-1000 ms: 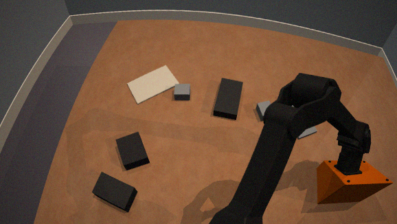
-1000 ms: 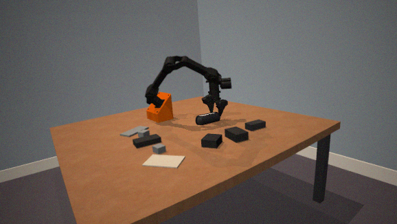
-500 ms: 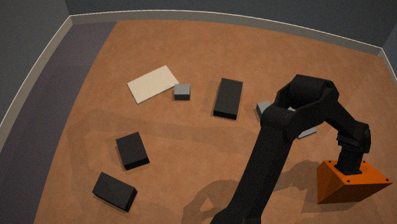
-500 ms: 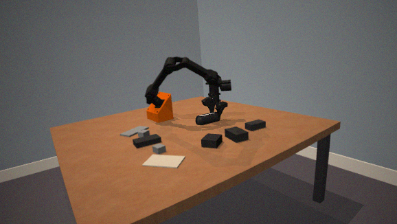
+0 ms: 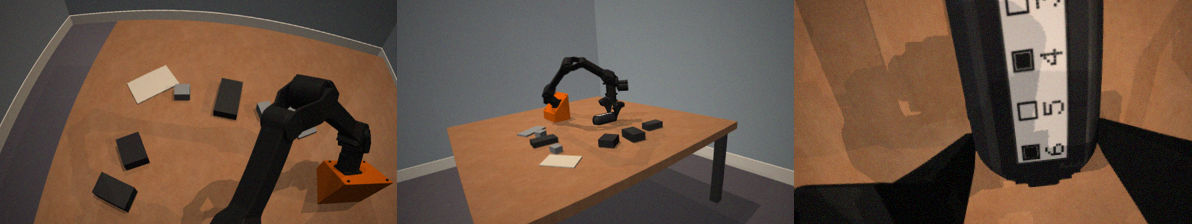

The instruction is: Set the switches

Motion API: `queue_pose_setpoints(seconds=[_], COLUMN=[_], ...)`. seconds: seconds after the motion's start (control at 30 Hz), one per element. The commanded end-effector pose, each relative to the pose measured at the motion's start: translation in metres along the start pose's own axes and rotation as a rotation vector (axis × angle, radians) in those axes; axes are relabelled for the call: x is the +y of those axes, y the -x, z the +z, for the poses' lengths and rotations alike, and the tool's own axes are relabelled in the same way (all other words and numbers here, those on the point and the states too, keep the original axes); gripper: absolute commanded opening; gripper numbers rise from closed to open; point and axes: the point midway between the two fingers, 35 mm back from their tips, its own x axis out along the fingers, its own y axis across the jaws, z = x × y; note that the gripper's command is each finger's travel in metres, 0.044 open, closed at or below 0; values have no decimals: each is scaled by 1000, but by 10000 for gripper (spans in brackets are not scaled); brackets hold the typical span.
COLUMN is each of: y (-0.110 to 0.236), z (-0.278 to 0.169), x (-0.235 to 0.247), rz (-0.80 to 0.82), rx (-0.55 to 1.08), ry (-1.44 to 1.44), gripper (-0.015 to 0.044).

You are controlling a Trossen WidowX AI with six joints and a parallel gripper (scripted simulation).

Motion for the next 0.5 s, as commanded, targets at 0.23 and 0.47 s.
queue_pose_setpoints(seconds=[0.23, 0.47], y=[8, 11], z=[3, 3], x=[0, 0], rz=[0, 0], rx=[-2, -2], ry=[3, 3], gripper=[336, 336])
